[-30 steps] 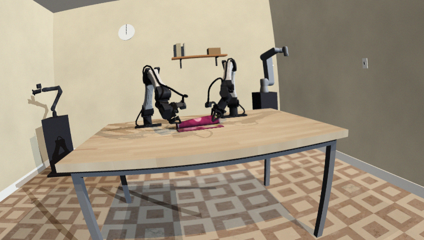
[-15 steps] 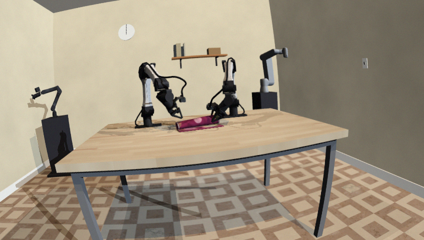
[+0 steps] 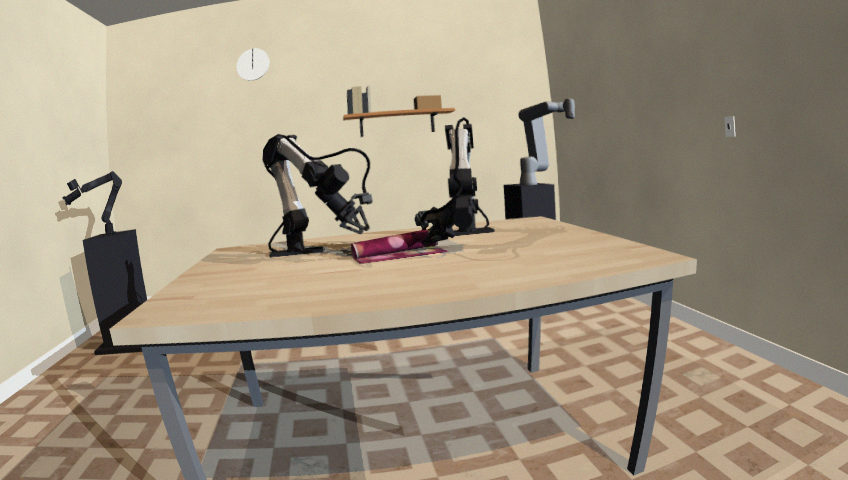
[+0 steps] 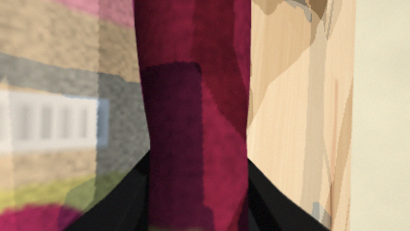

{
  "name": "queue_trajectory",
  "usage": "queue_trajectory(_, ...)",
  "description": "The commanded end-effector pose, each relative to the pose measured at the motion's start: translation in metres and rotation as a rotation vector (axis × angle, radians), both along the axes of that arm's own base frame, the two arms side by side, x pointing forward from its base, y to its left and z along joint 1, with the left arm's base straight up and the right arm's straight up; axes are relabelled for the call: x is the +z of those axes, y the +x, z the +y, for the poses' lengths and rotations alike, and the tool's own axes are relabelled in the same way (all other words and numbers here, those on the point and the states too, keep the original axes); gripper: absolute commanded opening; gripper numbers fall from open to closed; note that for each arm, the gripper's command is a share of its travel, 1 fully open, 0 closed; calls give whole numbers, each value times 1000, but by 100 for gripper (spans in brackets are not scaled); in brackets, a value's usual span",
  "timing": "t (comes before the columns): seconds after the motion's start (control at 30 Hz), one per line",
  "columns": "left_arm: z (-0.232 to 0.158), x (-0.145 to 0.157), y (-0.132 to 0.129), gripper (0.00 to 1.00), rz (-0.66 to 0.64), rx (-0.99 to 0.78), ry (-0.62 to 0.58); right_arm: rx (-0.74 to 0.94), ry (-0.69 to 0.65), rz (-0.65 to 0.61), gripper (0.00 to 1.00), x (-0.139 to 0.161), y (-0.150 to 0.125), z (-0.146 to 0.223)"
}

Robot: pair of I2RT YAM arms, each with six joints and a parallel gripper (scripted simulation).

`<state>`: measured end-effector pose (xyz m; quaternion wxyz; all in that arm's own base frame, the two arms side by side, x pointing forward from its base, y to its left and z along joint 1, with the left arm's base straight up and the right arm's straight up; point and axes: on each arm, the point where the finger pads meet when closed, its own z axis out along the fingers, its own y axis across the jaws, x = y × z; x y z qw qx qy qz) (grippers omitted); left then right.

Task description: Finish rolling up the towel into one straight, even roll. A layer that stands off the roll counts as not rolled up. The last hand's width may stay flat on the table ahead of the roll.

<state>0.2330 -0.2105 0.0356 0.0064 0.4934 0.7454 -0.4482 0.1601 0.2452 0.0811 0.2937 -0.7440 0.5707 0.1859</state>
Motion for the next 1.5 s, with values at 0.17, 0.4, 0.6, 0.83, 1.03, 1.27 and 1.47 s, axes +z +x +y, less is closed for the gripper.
queue_trajectory(0.17,-1,9,-1,35,58,-9,-39,-51,37,-118,98,6,22,7)
queue_trajectory(0.4,-1,0,-1,35,58,-9,-39,-9,40,-117,98,13,37,3)
queue_trajectory(0.6,-1,0,-1,35,58,-9,-39,-9,40,-117,98,1,36,3)
queue_trajectory(0.83,-1,0,-1,35,58,-9,-39,-15,39,-117,98,-35,32,3)
queue_trajectory(1.03,-1,0,-1,35,58,-9,-39,-18,39,-117,98,-49,31,3)
queue_trajectory(1.27,-1,0,-1,35,58,-9,-39,-18,39,-117,94,-49,34,10)
queue_trajectory(1.47,-1,0,-1,35,58,-9,-39,-18,39,-117,72,-49,34,10)
